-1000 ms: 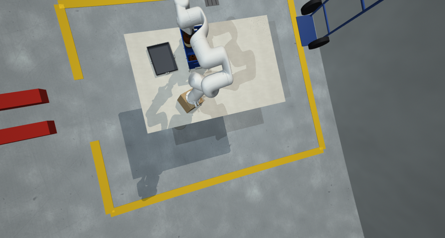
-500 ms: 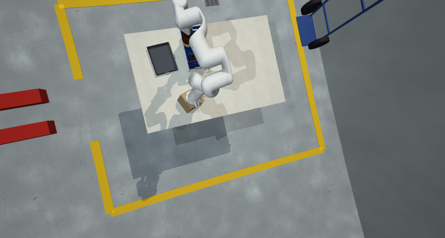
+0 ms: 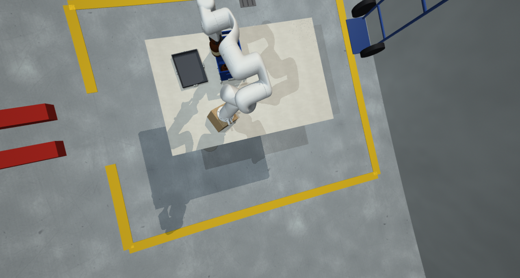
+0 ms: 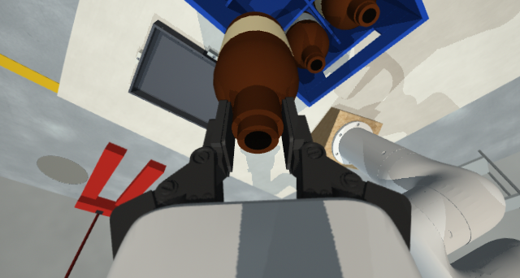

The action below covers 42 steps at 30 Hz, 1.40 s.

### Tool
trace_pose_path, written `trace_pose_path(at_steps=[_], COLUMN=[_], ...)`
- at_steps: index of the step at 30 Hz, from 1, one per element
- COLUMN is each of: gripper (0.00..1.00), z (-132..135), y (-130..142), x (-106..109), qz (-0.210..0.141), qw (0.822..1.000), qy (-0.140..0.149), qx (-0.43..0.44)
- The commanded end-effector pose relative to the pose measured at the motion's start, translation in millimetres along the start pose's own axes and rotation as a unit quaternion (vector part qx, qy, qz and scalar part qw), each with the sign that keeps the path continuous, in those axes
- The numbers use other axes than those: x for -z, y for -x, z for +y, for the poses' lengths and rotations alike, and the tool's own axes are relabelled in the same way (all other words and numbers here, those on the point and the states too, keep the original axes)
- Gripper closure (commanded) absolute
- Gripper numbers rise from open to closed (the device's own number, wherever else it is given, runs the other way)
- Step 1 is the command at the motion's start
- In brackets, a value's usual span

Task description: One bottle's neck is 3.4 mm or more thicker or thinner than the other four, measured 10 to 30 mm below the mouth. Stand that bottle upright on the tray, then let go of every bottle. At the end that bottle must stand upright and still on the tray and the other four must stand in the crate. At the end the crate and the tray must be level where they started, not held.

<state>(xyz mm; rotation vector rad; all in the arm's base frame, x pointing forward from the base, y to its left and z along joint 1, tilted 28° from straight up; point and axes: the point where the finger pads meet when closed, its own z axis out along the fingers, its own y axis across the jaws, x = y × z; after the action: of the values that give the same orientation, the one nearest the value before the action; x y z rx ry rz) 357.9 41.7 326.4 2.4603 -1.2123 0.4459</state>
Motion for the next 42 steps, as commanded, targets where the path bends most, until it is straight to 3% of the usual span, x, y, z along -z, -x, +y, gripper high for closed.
trace_pose_path(at_steps=[1, 42], gripper=[1.00, 1.00], z=[-6.7, -64.8], y=[5.7, 67.2], x=[1.6, 1.6], qz=[0.001, 0.001], qw=[1.000, 1.000], qy=[-0.002, -0.002], qx=[0.000, 0.000])
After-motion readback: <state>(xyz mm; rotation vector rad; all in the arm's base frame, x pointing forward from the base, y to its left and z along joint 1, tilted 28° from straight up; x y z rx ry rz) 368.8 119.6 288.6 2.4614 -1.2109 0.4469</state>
